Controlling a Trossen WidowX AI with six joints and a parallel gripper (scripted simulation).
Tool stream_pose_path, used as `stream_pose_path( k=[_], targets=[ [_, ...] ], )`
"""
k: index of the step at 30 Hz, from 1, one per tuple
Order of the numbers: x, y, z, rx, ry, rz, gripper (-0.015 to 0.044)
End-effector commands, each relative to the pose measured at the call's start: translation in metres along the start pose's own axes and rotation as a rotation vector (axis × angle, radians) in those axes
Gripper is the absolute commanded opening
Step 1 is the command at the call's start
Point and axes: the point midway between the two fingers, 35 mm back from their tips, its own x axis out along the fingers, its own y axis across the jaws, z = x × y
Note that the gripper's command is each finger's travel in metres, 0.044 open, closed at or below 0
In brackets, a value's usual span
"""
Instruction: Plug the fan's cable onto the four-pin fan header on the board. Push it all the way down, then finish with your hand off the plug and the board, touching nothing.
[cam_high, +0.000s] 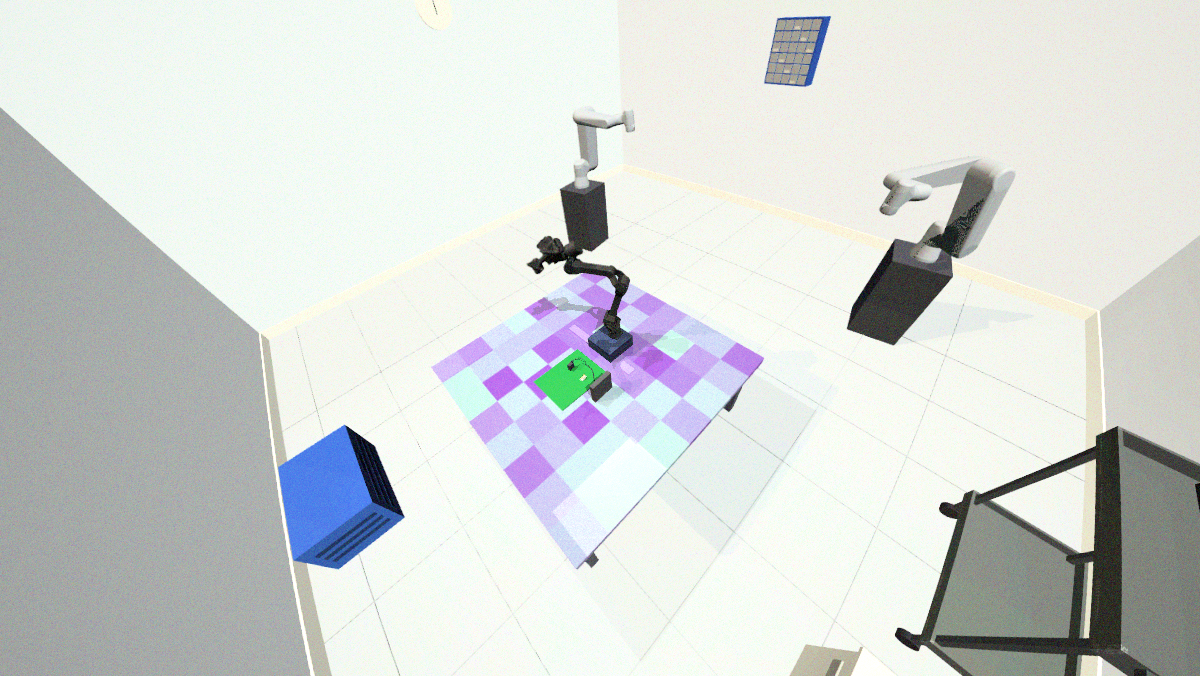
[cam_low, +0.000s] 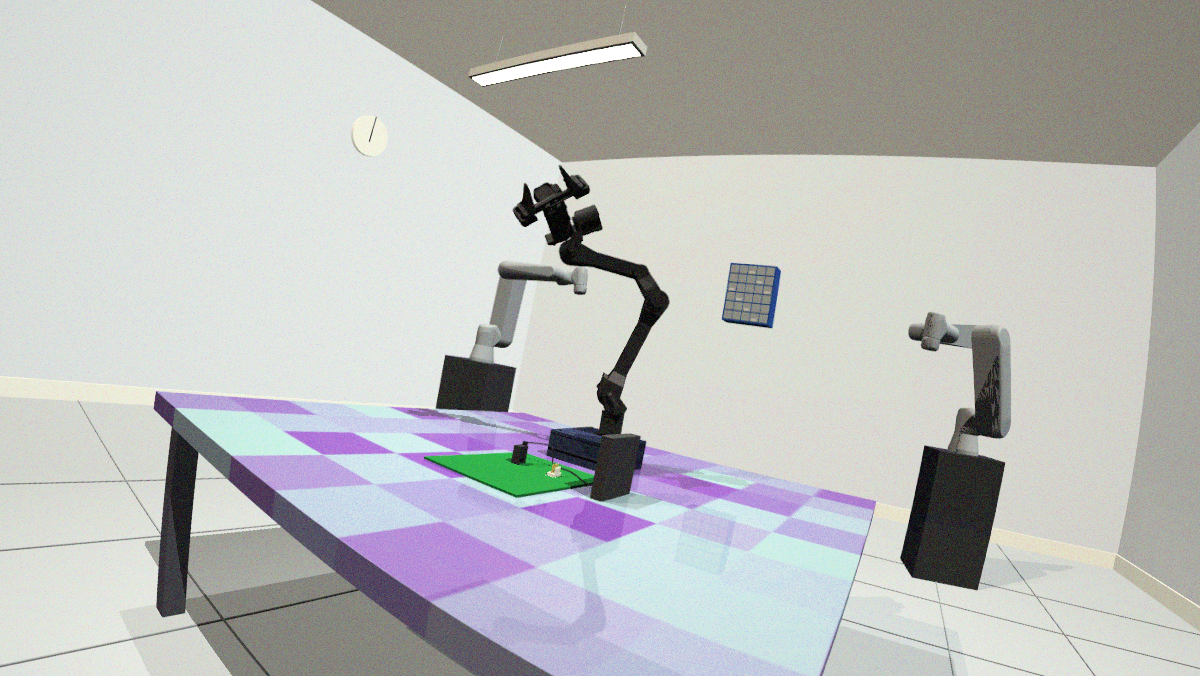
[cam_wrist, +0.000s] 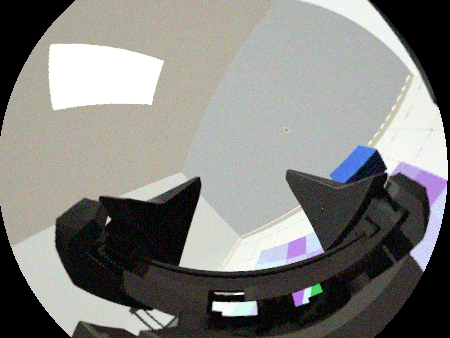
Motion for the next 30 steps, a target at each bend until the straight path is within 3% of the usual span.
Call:
stream_pose_path(
  k=[1,9,16,23,30],
  targets=[
    [0.019,-0.063,0.000,0.052,-0.066,-0.125,0.0440],
    [0.035,-0.140,-0.031,0.069,-0.044,-0.355,0.0440],
    [0.036,-0.199,-0.081,0.043,0.079,-0.574,0.0440],
    [0.022,-0.245,-0.150,-0.024,0.318,-0.790,0.0440],
    [-0.010,-0.271,-0.226,-0.131,0.675,-0.956,0.0440]
  ],
)
